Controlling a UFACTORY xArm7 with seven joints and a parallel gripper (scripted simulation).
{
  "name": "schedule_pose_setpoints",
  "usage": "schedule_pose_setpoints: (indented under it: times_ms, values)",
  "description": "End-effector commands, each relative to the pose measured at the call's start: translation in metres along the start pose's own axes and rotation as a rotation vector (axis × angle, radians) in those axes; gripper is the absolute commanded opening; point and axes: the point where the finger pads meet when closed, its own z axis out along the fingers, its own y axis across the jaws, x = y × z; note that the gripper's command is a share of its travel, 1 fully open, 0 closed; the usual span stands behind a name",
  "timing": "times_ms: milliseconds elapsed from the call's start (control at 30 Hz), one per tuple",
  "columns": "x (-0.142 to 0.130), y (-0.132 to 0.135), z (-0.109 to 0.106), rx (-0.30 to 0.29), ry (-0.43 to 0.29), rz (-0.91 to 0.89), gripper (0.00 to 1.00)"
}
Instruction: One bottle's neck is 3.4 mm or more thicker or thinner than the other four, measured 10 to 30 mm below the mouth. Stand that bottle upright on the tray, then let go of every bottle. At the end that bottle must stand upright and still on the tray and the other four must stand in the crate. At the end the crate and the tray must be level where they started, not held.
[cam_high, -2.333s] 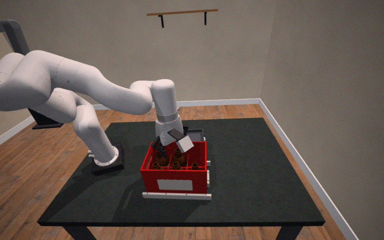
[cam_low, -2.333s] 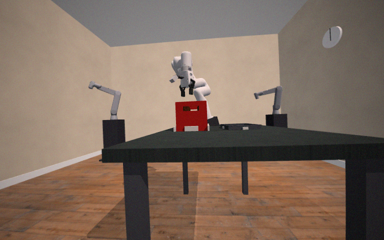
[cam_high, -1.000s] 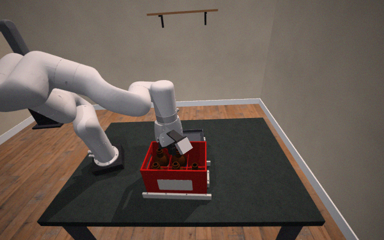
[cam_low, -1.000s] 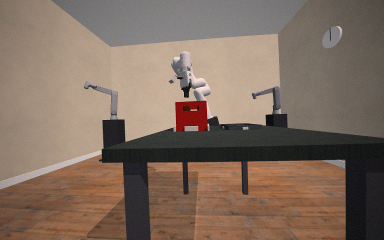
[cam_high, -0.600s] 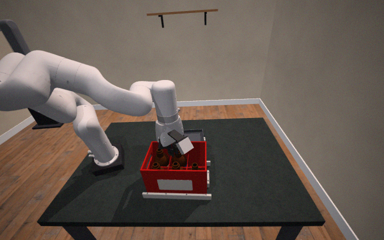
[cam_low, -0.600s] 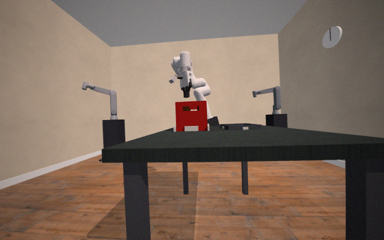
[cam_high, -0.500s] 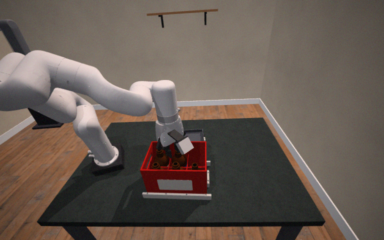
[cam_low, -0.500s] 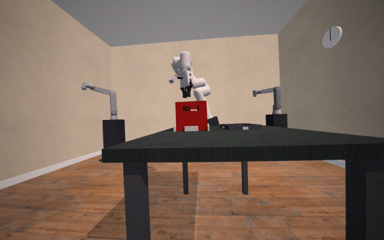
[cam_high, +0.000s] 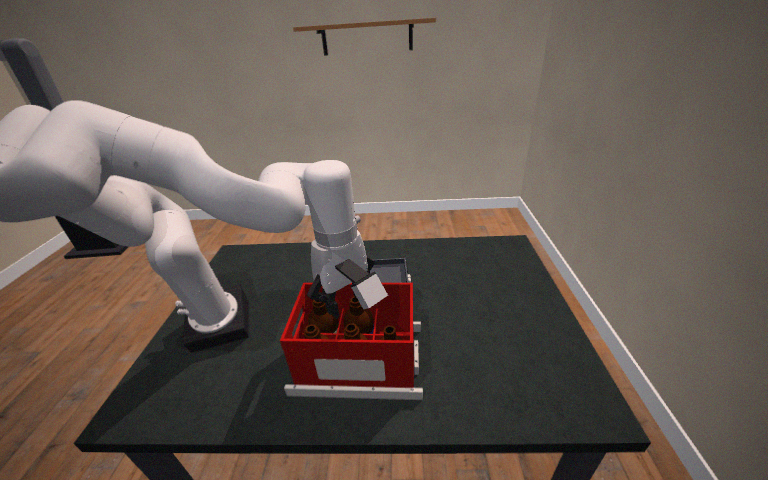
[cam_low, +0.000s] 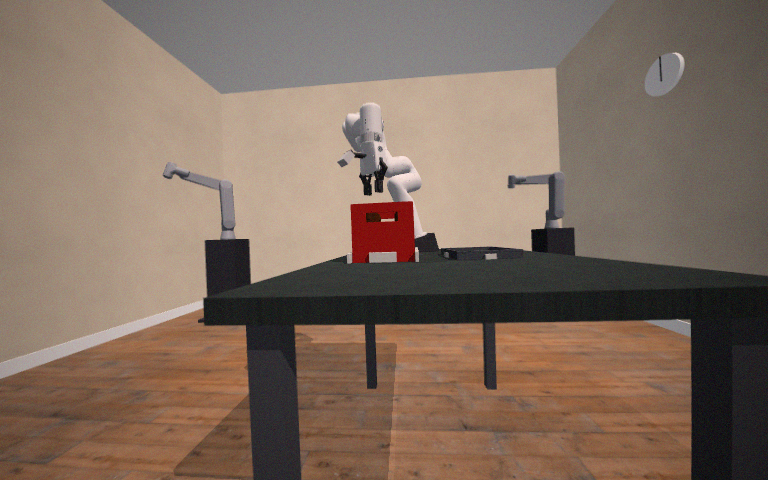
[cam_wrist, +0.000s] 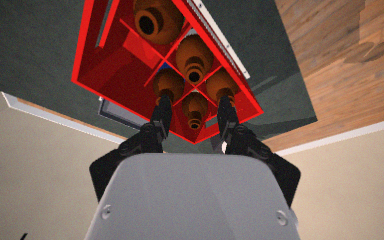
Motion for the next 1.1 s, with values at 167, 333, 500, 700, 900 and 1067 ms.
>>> schedule_pose_setpoints:
  times_ms: [167,333,500,700,900,1067]
  values:
    - [0.0008,-0.0008,-0.0014,0.003,0.003,0.0,0.65]
    - [0.0008,-0.0008,-0.0014,0.003,0.003,0.0,0.65]
    - [0.0008,-0.0008,-0.0014,0.003,0.003,0.0,0.65]
    - [0.0008,-0.0009,-0.0005,0.003,0.003,0.0,0.65]
    - [0.0008,-0.0009,0.0013,0.003,0.003,0.0,0.65]
    - [0.0008,-0.0009,0.0052,0.003,0.003,0.0,0.65]
